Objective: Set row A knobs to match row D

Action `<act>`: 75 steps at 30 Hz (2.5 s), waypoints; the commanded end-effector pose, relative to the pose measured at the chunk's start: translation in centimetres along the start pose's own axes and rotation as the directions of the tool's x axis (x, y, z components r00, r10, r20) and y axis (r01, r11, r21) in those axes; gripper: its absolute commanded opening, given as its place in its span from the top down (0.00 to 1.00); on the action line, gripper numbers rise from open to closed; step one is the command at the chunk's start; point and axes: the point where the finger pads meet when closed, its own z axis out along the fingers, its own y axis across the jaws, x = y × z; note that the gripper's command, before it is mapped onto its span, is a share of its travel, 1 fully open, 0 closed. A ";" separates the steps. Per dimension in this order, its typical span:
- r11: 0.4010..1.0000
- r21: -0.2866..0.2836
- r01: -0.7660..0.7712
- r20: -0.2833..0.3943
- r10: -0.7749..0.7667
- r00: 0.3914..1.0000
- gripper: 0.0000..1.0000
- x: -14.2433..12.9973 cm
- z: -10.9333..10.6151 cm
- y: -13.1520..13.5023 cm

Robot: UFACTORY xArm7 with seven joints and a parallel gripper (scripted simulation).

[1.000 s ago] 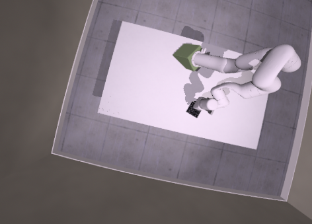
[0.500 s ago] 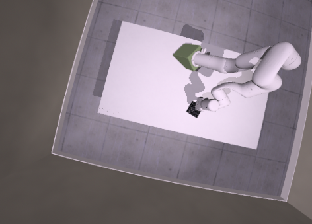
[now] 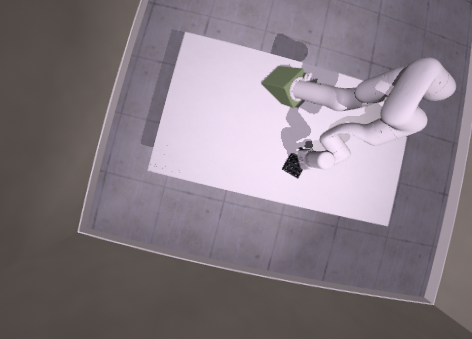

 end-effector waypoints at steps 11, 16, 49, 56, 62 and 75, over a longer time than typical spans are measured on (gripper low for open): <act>0.892 -0.013 0.452 0.000 -0.452 0.892 0.81 0.5 -0.7 0.7; 0.804 -0.014 0.595 0.002 -0.595 0.804 0.81 0.7 -0.9 0.9; 0.712 -0.015 0.702 0.005 -0.702 0.712 0.81 0.9 -1.0 1.0; 0.712 -0.015 0.702 0.005 -0.702 0.712 0.81 0.9 -1.0 1.0; 0.712 -0.015 0.702 0.005 -0.702 0.712 0.81 0.9 -1.0 1.0; 0.712 -0.015 0.702 0.005 -0.703 0.712 0.81 0.9 -0.6 1.0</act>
